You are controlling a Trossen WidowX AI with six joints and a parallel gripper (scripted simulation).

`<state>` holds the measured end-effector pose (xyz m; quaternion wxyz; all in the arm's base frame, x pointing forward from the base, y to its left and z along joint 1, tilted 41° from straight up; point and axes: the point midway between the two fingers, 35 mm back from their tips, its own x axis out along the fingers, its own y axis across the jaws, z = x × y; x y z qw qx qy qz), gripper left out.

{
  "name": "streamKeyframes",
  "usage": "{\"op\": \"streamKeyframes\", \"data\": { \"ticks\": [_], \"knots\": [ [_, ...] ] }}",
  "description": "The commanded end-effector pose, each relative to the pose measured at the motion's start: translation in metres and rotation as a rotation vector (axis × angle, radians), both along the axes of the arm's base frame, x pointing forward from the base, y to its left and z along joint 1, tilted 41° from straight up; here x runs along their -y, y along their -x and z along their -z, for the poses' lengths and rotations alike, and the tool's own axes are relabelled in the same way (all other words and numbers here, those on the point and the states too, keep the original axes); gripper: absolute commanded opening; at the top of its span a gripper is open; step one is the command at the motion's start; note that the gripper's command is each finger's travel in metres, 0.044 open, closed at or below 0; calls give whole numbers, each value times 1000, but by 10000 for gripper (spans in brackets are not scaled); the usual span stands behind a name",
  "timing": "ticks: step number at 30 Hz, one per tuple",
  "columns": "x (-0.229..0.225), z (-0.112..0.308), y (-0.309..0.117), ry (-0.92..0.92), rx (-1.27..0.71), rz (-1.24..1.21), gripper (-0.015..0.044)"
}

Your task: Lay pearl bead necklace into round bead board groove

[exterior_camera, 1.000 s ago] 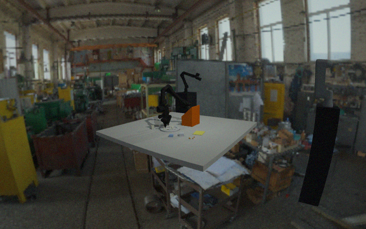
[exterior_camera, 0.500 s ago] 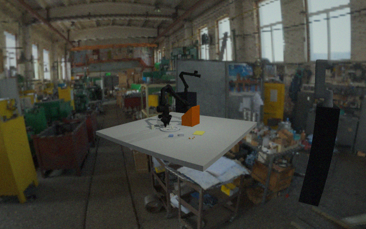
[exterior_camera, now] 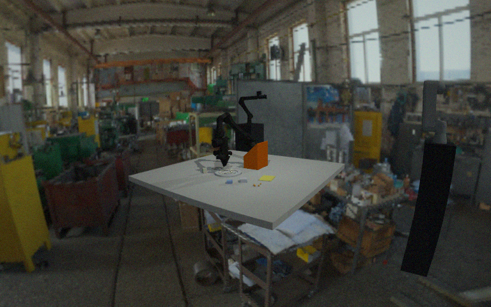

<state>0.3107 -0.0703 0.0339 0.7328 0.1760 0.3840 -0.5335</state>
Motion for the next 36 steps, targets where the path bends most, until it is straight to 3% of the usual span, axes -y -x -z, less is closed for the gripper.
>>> {"op": "streamKeyframes", "data": {
  "ticks": [1, 27, 32, 36],
  "knots": [
    [-1, 0, 0, 0, -1, -3, 120],
    [21, 24, -3, 5, -4, -1, 120],
    [21, 21, -3, 8, 3, 4, 0],
    [21, 21, -3, 8, 3, 4, 0]
  ]
}}
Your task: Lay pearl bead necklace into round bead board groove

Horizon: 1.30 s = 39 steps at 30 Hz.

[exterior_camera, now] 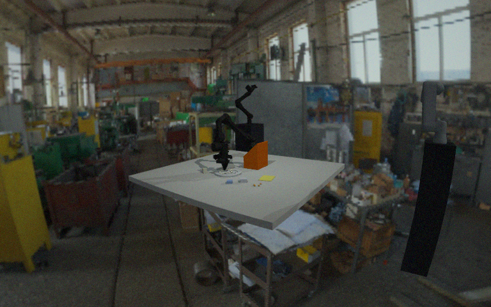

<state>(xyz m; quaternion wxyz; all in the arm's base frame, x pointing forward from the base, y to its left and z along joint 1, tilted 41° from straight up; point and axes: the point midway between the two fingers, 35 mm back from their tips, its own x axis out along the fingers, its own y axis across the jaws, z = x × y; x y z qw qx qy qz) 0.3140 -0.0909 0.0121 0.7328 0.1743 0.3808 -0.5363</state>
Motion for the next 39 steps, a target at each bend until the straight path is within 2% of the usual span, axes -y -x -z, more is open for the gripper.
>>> {"op": "streamKeyframes", "data": {
  "ticks": [1, 39],
  "knots": [
    [0, 0, 0, 0, 1, 0, 0],
    [-4, -3, 1, -3, -5, -4, 0]
  ]
}}
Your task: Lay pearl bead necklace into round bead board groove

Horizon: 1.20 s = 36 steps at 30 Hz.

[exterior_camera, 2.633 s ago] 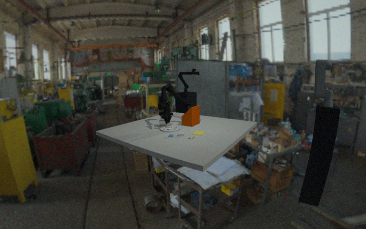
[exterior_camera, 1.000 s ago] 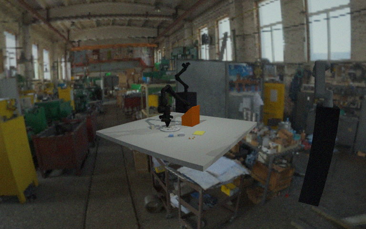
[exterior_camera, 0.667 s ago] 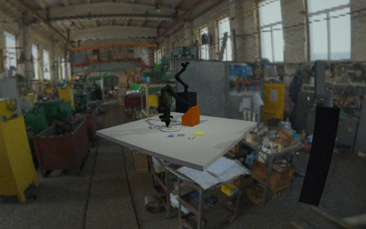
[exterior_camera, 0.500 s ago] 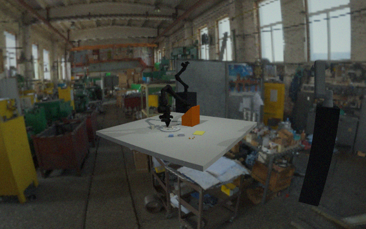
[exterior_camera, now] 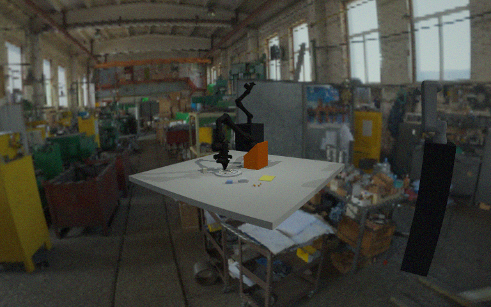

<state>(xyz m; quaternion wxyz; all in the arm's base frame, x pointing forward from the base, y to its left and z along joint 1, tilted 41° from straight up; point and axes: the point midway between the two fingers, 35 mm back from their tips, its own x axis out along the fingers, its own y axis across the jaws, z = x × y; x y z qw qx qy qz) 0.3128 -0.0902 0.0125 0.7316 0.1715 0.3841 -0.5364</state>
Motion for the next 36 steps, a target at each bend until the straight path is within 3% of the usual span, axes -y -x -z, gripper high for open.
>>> {"op": "streamKeyframes", "data": {
  "ticks": [1, 21, 36],
  "knots": [
    [-4, -3, 0, -3, 3, -3, 0],
    [7, -1, 7, -3, 3, -3, 0],
    [2, -7, 8, -3, 3, -3, 394]
  ]
}}
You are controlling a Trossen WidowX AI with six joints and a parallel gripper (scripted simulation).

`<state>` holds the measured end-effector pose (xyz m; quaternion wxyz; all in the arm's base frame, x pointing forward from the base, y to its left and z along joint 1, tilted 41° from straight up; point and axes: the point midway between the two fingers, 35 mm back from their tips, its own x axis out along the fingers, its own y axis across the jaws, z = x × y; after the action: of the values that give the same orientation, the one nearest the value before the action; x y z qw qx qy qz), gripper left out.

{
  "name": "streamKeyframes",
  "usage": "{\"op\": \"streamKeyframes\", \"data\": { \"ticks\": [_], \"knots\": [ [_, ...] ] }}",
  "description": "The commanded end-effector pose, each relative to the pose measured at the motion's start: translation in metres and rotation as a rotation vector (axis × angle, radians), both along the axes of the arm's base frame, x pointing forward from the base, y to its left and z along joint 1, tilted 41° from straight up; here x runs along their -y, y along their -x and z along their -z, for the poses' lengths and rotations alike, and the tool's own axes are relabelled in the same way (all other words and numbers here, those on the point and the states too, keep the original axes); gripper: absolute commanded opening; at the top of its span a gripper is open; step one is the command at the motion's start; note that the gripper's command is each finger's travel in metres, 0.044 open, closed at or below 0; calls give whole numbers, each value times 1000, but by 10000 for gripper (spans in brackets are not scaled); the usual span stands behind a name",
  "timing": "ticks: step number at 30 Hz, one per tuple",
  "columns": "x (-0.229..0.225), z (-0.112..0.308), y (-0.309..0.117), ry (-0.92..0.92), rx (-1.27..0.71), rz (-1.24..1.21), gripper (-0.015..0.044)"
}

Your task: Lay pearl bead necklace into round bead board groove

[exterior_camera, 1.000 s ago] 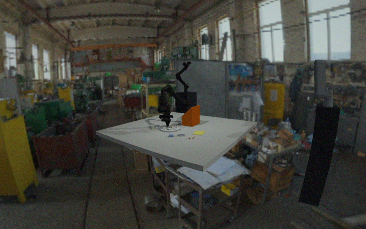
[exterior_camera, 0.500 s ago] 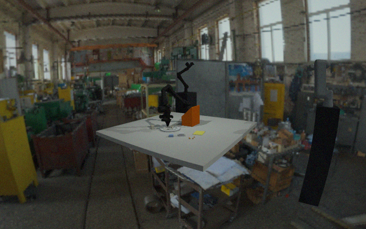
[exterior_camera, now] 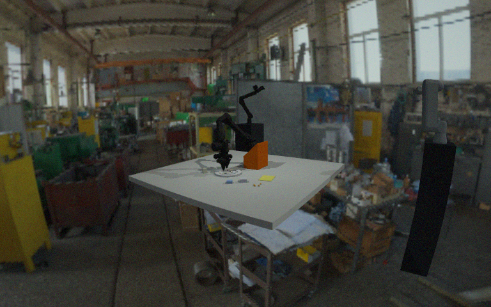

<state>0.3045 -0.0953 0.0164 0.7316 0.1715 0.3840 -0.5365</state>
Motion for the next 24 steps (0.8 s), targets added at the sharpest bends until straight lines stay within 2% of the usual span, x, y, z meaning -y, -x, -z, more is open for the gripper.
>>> {"op": "streamKeyframes", "data": {
  "ticks": [1, 2, 21, 24],
  "knots": [
    [-3, -3, 0, -3, 2, -3, 420],
    [-1, -1, 1, 0, -2, -1, 440],
    [-3, -3, 1, -3, 2, -3, 440],
    [-12, -7, 2, -11, 34, 34, 361]
  ]
}}
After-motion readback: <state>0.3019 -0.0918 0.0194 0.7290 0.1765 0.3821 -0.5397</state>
